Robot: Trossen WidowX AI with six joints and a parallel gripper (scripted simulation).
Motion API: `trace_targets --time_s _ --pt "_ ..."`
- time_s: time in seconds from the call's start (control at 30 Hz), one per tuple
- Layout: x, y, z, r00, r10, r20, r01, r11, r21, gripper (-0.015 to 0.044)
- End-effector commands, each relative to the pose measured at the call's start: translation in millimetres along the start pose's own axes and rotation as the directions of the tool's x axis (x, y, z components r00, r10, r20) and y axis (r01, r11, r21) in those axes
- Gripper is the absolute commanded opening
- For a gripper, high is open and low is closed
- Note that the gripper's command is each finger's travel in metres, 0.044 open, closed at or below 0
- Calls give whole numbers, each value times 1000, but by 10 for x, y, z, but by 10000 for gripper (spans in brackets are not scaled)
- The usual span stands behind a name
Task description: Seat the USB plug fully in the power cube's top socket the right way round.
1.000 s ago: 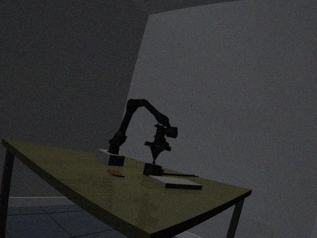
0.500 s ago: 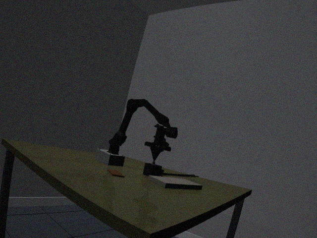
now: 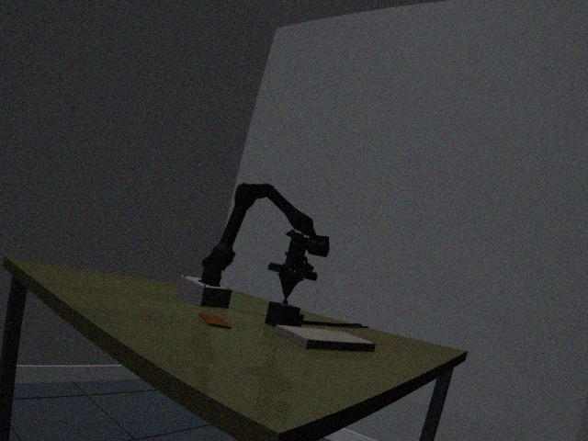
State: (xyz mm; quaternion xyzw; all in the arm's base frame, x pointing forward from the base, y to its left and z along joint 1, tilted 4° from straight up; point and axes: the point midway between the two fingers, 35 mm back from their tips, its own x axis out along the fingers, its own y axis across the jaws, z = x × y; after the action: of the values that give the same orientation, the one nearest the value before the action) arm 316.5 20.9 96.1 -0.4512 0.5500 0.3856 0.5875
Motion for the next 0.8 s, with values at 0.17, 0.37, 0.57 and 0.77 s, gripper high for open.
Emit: trace_targets --time_s 0.17,0.37,0.57,0.77 --pt "27 3 -2 1000 1 -2 -1 1000 2 0" --pt "34 3 -2 1000 1 -2 -1 1000 2 0" --pt "42 3 -2 1000 1 -2 -1 1000 2 0" --pt "44 3 -2 1000 1 -2 -1 1000 2 0"
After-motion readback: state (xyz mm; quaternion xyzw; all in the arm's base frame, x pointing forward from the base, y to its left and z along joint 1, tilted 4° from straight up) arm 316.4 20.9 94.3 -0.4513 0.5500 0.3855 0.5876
